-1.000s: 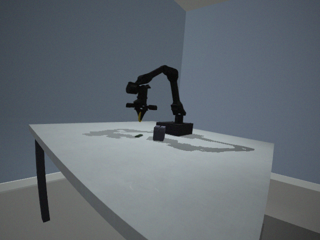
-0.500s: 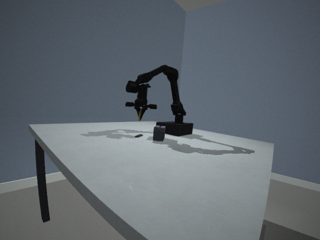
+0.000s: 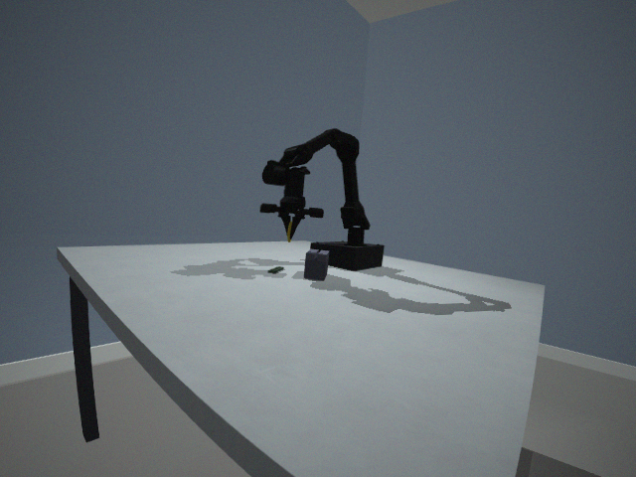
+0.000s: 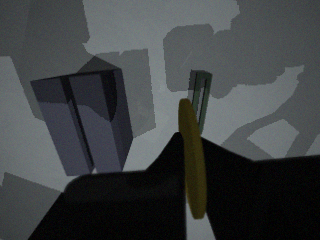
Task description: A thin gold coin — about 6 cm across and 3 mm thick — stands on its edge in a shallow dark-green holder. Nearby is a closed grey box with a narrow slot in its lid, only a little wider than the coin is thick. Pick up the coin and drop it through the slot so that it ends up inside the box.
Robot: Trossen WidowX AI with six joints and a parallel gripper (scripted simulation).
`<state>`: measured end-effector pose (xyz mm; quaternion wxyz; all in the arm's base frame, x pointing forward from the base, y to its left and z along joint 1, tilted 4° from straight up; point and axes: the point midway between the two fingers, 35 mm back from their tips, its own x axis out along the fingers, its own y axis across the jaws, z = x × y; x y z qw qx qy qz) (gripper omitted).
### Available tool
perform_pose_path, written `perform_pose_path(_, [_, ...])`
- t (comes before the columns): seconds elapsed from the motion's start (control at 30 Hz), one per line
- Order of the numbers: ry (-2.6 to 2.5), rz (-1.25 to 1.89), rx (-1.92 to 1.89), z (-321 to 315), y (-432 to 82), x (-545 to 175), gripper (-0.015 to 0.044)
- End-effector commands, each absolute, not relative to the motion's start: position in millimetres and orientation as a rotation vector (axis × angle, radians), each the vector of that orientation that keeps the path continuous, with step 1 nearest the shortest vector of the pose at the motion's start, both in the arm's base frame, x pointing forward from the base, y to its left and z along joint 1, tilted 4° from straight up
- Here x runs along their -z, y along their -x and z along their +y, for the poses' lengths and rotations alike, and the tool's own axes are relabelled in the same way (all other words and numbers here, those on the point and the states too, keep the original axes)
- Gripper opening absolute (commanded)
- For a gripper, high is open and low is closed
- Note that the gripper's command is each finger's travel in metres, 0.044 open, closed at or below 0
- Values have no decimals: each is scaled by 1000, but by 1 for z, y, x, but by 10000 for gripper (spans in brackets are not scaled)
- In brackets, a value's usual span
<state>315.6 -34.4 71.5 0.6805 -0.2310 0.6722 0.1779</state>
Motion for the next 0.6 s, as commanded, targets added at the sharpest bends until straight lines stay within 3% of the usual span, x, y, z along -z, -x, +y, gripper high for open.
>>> perform_pose_path(0.0, [513,1503,-393,-25,-311,-72,0])
perform_pose_path(0.57, [509,1505,-396,12,-287,-68,0])
